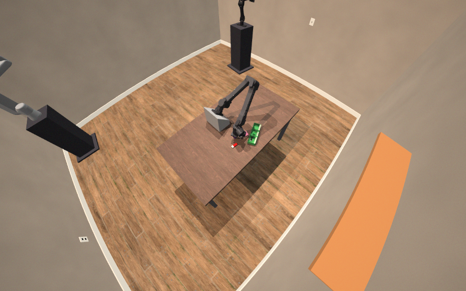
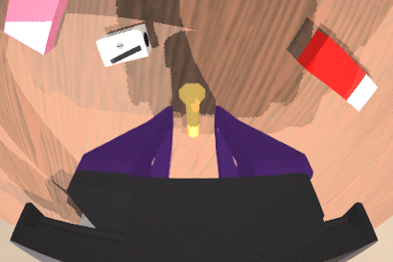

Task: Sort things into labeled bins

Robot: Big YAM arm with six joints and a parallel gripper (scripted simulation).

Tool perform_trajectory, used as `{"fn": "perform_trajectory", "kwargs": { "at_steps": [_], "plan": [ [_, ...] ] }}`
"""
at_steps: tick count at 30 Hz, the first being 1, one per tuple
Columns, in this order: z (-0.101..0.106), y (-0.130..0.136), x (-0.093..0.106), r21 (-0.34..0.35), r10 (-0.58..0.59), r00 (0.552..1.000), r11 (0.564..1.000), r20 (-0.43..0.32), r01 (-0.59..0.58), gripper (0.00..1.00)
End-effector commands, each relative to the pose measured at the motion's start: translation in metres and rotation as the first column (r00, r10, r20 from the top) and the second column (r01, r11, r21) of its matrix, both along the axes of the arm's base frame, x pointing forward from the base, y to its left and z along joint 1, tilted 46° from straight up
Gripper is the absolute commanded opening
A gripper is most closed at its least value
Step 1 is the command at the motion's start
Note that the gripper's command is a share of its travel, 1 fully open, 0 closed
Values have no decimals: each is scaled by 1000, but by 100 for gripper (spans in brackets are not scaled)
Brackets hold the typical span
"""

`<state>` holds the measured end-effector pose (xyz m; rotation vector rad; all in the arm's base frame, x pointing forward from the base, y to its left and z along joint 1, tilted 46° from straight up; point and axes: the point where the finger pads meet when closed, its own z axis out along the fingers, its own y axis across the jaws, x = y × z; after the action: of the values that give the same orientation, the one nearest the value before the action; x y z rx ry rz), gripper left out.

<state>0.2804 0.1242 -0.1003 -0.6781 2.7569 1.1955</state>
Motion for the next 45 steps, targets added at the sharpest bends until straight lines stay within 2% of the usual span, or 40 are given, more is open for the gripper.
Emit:
{"fn": "perform_trajectory", "kwargs": {
  "at_steps": [1, 6, 7, 38, 39, 45],
  "plan": [
    [4, -4, 6, 2, -31, 999, 1000, 15, 30, 28],
    [3, -3, 7, 1, -15, 1000, 1000, 14, 15, 28],
    [3, -3, 7, 1, -15, 1000, 1000, 14, 15, 0],
    [3, -3, 8, 2, -15, 1000, 1000, 15, 15, 0],
    [11, -11, 19, 2, -24, 999, 1000, 39, 24, 0],
    [20, -21, 21, -2, -24, 999, 1000, 42, 24, 0]
  ]
}}
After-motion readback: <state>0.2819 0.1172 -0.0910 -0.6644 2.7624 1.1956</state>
